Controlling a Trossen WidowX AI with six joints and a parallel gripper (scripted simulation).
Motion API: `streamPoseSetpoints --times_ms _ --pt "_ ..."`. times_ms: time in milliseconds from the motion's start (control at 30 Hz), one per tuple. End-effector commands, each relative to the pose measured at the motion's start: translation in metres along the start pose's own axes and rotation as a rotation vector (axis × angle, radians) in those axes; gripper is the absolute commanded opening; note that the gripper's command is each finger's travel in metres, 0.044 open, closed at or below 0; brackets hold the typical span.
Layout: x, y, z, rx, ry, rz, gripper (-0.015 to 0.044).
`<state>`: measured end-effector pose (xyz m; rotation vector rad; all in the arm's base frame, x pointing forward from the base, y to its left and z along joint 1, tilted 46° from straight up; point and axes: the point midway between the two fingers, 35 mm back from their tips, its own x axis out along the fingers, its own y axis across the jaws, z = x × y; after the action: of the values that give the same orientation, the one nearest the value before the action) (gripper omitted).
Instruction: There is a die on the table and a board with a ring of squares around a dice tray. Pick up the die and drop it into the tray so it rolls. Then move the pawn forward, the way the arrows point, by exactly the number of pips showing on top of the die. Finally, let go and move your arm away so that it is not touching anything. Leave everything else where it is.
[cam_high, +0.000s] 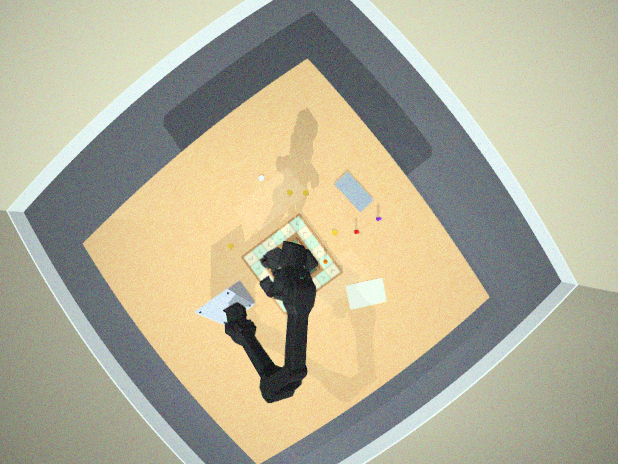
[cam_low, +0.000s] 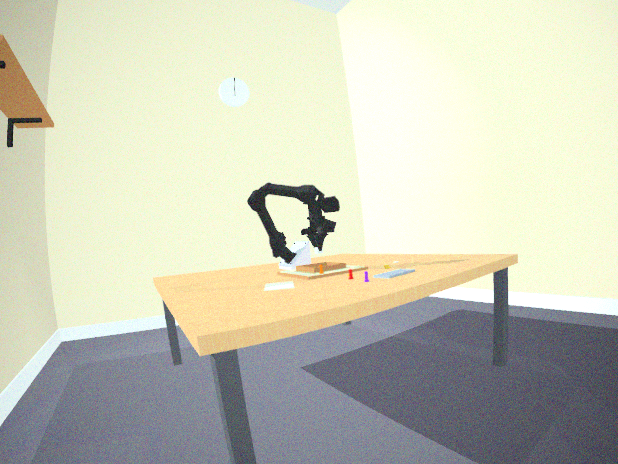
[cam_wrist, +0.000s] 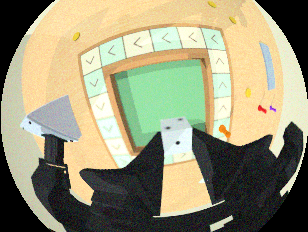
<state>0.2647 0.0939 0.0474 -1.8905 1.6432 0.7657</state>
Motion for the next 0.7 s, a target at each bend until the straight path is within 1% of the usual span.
streamPoseSetpoints --times_ms 0,100,167,433,667 --pt "0.002 0.003 0.004 -0.049 0.0 0.005 0.0" --pt "0.003 0.003 0.004 -0.049 -0.004 0.008 0.0" --pt "0.005 0.004 0.004 -0.047 -0.043 0.027 0.0" --pt "0.012 0.011 0.005 -0.042 -0.296 0.109 0.0" --pt "0.016 0.013 0.007 -0.043 -0.536 0.12 0.0"
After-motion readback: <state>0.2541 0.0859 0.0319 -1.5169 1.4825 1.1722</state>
